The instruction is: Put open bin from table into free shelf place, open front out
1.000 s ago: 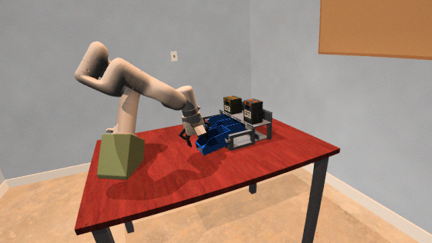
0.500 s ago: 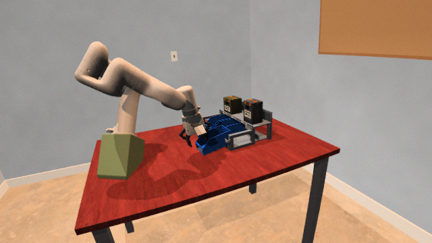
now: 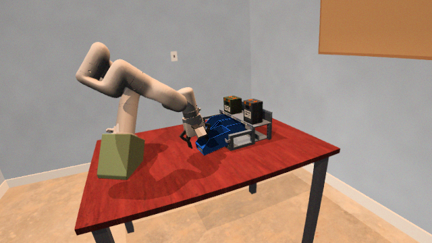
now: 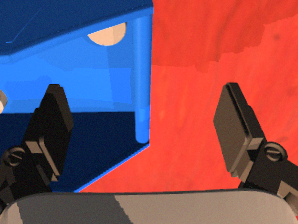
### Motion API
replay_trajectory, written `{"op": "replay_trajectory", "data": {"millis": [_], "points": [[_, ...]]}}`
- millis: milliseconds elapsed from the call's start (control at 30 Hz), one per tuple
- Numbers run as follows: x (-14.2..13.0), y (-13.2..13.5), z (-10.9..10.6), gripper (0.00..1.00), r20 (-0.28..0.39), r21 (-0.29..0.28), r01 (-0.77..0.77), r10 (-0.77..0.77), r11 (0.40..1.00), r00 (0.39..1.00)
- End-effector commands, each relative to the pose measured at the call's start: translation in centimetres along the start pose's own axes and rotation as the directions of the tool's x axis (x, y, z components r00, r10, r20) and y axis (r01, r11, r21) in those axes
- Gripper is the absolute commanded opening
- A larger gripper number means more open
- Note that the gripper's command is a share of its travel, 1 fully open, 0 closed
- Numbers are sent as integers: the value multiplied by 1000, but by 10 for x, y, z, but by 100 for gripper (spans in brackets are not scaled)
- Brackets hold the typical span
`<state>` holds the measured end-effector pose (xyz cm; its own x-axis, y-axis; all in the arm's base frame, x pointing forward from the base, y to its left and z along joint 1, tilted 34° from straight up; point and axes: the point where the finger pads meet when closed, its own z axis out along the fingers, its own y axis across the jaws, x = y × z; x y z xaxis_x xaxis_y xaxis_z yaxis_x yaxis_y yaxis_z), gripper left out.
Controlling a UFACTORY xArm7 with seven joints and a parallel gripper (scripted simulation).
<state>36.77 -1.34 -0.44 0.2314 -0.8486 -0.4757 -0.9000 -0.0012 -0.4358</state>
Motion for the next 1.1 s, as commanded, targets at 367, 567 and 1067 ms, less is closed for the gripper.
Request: {"op": "replay_trajectory", "data": {"millis": [367,567,1067], "points": [[1,-1,9,100,-2,2,1,-1,1000,1000],[1,-1,11,100,-2,2,1,-1,1000,1000],[1,-1,13,100,-2,2,1,-1,1000,1000]]}}
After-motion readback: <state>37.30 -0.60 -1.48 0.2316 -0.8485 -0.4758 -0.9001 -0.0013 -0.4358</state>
